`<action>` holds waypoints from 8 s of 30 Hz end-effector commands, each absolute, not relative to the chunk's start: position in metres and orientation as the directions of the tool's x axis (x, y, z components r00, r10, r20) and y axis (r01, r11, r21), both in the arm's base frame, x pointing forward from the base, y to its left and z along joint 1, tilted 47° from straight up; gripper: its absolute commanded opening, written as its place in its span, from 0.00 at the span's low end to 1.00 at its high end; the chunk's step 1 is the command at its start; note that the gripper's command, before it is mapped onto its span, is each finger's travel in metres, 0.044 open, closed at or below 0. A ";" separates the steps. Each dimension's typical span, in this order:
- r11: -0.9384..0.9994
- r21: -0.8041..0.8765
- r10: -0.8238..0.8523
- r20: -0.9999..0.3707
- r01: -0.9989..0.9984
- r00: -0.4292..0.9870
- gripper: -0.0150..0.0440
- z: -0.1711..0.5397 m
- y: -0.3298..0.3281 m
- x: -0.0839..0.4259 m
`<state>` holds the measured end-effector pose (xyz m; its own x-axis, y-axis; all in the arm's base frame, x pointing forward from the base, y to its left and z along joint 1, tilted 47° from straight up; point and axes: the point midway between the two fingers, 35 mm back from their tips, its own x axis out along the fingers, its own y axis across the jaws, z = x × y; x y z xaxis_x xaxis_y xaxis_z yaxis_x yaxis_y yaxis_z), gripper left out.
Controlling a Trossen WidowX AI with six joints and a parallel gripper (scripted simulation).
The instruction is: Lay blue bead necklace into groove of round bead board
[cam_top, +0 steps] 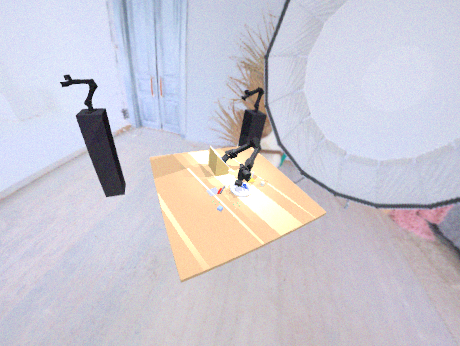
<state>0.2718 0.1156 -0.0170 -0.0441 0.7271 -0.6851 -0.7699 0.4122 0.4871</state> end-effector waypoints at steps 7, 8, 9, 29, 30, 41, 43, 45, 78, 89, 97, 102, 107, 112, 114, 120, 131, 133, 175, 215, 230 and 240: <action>0.412 0.486 0.727 -0.685 -0.770 -0.043 0.25 -0.017 0.115 0.272; 0.412 0.486 0.727 -0.685 -0.770 -0.043 0.25 -0.017 0.115 0.272; 0.412 0.486 0.727 -0.685 -0.770 -0.043 0.25 -0.017 0.115 0.272; 0.412 0.486 0.727 -0.685 -0.770 -0.043 0.25 -0.017 0.115 0.272; 0.412 0.486 0.727 -0.685 -0.770 -0.043 0.25 -0.017 0.115 0.272; 0.413 0.492 0.730 -0.682 -0.766 -0.045 0.25 -0.013 0.111 0.271; 0.413 0.492 0.730 -0.682 -0.766 -0.045 0.25 -0.013 0.111 0.272; 0.413 0.492 0.730 -0.683 -0.766 -0.045 0.25 -0.016 0.108 0.272; 0.420 0.486 0.726 -0.687 -0.767 -0.038 0.34 -0.055 0.079 0.276; 0.419 0.486 0.726 -0.687 -0.767 -0.038 0.83 -0.054 0.079 0.276; 0.414 0.491 0.728 -0.684 -0.767 -0.044 1.00 -0.051 0.075 0.276; 0.414 0.491 0.728 -0.684 -0.767 -0.044 1.00 -0.051 0.075 0.276; 0.414 0.491 0.728 -0.684 -0.767 -0.044 1.00 -0.051 0.075 0.276; 0.414 0.491 0.728 -0.684 -0.767 -0.044 1.00 -0.051 0.075 0.276; 0.414 0.491 0.728 -0.684 -0.767 -0.044 1.00 -0.051 0.075 0.276; 0.414 0.491 0.728 -0.684 -0.767 -0.044 1.00 -0.051 0.075 0.276; 0.339 0.414 0.728 -0.685 -0.845 -0.044 0.56 -0.021 0.060 0.280; 0.339 0.414 0.728 -0.685 -0.845 -0.044 0.47 -0.023 0.063 0.280; 0.337 0.409 0.726 -0.687 -0.848 -0.043 0.25 -0.046 0.088 0.279; 0.338 0.415 0.728 -0.684 -0.845 -0.044 0.25 -0.052 0.075 0.281; 0.337 0.411 0.728 -0.684 -0.847 -0.042 0.48 -0.055 0.079 0.281; 0.338 0.413 0.728 -0.684 -0.846 -0.043 0.92 -0.053 0.076 0.281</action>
<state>0.2809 0.0779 -0.0547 -0.0422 0.7274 -0.6849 -0.8455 0.3392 0.4124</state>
